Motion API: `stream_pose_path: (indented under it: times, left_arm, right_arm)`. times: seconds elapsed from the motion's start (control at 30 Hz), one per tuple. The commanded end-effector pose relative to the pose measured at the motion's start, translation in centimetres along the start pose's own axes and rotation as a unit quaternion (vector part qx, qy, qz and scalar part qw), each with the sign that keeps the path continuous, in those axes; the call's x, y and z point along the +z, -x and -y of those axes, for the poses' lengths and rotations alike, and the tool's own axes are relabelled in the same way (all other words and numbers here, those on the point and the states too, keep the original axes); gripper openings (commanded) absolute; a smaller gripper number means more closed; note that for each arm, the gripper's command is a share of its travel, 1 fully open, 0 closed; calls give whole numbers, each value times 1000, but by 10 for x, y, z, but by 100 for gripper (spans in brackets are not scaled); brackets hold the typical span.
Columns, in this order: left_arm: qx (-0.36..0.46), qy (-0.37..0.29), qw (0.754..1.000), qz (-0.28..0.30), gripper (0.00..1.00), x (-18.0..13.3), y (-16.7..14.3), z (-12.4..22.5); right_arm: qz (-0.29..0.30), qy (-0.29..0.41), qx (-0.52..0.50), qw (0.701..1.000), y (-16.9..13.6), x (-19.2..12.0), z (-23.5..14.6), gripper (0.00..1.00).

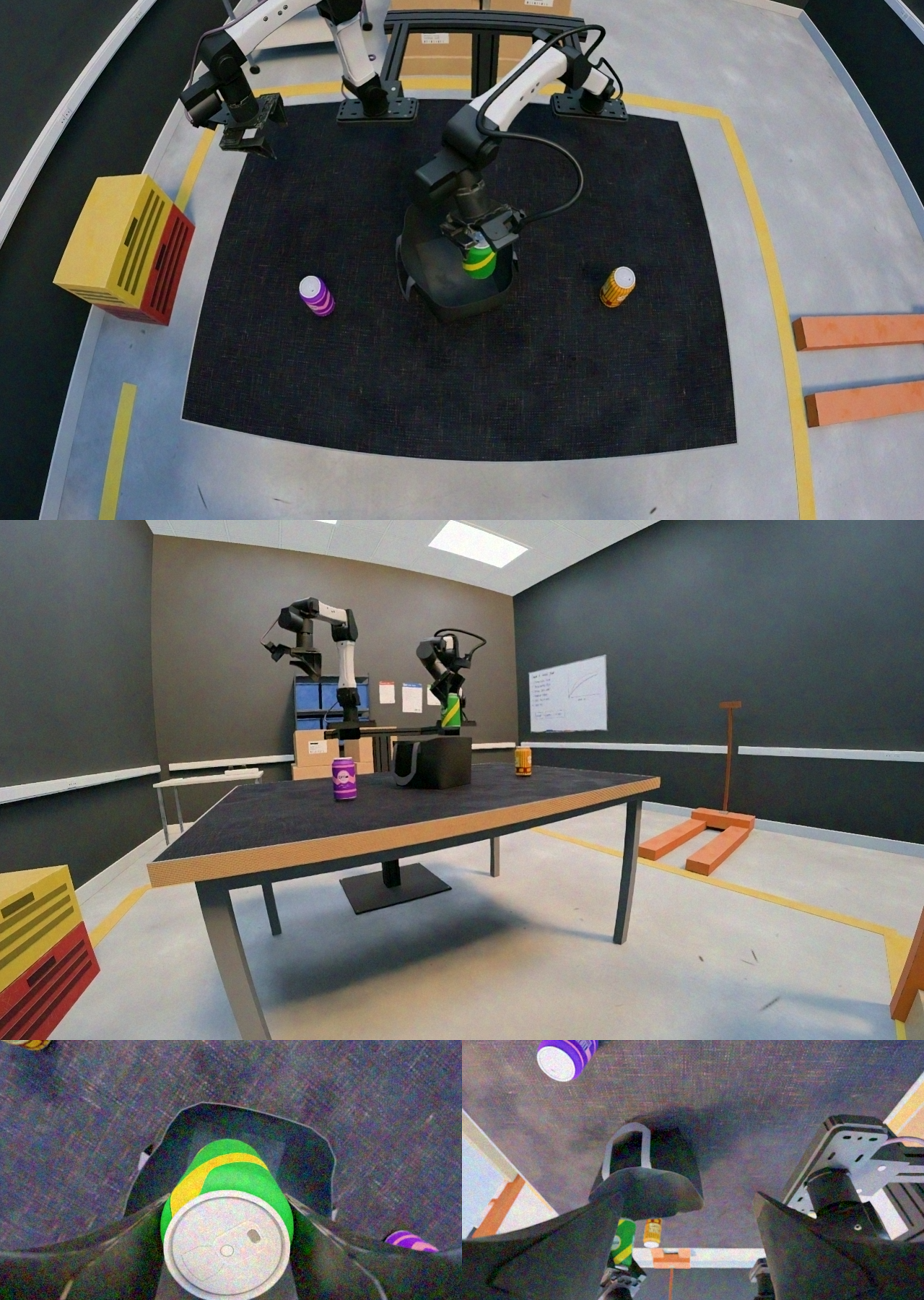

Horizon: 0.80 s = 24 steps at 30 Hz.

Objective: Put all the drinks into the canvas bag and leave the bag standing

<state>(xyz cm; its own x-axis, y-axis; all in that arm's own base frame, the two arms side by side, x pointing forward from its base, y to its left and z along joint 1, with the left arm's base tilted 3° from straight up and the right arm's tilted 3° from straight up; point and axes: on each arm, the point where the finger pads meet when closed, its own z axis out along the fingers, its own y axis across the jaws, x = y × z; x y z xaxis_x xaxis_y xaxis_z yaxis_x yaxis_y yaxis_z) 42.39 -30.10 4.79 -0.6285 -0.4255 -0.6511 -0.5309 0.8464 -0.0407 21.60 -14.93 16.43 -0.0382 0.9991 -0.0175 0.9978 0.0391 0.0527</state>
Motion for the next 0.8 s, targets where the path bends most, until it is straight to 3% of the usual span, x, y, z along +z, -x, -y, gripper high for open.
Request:
stream_pose_path:
  times: [0.0,0.1,0.2,0.27,0.33,0.4,0.47,0.5,0.57,0.77]
  left_arm:
    - [-11,8,1000,17,74,-9,3,9]
    - [-8,9,1000,15,74,-15,-4,14]
    - [-24,-18,999,22,74,-35,16,22]
    - [-23,-5,1000,20,74,-18,13,19]
    - [-40,-19,999,25,74,-31,30,20]
    - [-40,-19,999,25,74,-31,30,20]
    - [-56,-56,996,32,74,-51,34,34]
    - [-36,-34,998,26,74,-39,19,22]
    - [-31,-34,999,26,74,-37,18,20]
    - [-42,-48,998,29,74,-48,36,25]
  right_arm:
    - [27,17,4,999,7,-13,-4,100]
    - [27,17,4,999,7,-13,-4,100]
    - [27,17,4,999,7,-13,-4,100]
    - [27,17,4,999,7,-13,-4,100]
    - [27,17,4,999,7,-13,-4,100]
    - [27,17,4,999,7,-13,-4,100]
    - [27,17,4,999,7,-13,-4,100]
    - [27,17,4,999,7,-13,-4,100]
    - [27,17,4,999,7,-13,-4,100]
    - [27,17,4,999,7,-13,-4,100]
